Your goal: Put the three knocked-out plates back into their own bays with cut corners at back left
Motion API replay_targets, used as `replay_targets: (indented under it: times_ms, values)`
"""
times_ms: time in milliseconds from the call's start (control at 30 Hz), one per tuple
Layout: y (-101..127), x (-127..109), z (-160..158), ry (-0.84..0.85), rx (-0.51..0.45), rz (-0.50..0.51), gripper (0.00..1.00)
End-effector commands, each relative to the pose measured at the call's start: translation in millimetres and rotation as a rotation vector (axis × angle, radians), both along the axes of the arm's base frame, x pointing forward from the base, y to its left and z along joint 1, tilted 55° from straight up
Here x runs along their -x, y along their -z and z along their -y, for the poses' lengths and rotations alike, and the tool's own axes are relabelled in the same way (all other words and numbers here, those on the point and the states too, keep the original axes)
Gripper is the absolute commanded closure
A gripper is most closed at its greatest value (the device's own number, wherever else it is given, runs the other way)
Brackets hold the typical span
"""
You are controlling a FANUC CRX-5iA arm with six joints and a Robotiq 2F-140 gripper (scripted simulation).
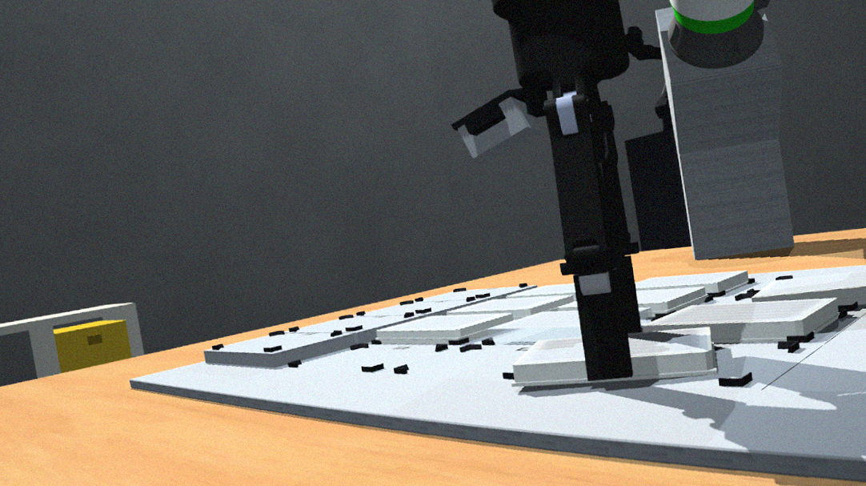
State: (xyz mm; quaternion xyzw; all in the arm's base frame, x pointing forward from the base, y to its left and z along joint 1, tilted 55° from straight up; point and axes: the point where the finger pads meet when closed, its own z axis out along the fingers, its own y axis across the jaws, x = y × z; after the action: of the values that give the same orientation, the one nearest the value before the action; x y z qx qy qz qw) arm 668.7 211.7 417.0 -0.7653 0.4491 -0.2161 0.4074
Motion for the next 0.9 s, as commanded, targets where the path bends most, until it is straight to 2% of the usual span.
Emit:
replay_targets:
  times_ms: [0, 867]
  values:
    - [-1.7, 0.1, 0.5, 0.001, -0.001, 0.002, 0.38]
    - [-1.7, 0.1, 0.5, 0.001, -0.001, 0.002, 0.39]
